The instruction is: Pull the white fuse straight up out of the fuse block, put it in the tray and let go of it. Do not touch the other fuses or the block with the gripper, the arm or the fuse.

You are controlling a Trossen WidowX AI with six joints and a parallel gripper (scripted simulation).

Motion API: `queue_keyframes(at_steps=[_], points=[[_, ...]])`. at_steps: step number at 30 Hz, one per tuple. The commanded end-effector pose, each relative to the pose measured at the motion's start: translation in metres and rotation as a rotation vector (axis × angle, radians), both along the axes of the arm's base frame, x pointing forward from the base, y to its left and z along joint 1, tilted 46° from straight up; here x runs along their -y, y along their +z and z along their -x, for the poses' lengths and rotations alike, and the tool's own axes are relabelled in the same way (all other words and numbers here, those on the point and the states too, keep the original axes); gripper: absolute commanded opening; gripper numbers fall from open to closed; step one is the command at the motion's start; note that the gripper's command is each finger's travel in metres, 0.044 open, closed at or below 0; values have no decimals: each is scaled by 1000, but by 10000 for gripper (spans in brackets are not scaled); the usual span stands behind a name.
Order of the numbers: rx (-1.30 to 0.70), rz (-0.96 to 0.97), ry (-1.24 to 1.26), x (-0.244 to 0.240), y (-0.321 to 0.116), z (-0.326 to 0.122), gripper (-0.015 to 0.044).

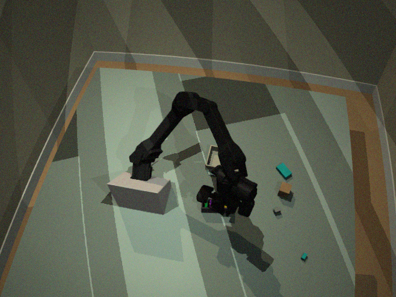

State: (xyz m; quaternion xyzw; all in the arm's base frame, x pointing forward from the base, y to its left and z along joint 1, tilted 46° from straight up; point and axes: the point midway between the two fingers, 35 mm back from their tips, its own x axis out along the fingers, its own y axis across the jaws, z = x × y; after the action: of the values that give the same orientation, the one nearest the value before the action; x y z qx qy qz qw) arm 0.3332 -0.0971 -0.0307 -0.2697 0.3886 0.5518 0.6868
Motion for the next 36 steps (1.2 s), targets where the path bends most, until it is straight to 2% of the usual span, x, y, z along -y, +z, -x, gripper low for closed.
queue_keyframes(at_steps=[1,36], points=[[192,-182,344,-50,32,27,65],[193,-182,344,-63,18,22,65]])
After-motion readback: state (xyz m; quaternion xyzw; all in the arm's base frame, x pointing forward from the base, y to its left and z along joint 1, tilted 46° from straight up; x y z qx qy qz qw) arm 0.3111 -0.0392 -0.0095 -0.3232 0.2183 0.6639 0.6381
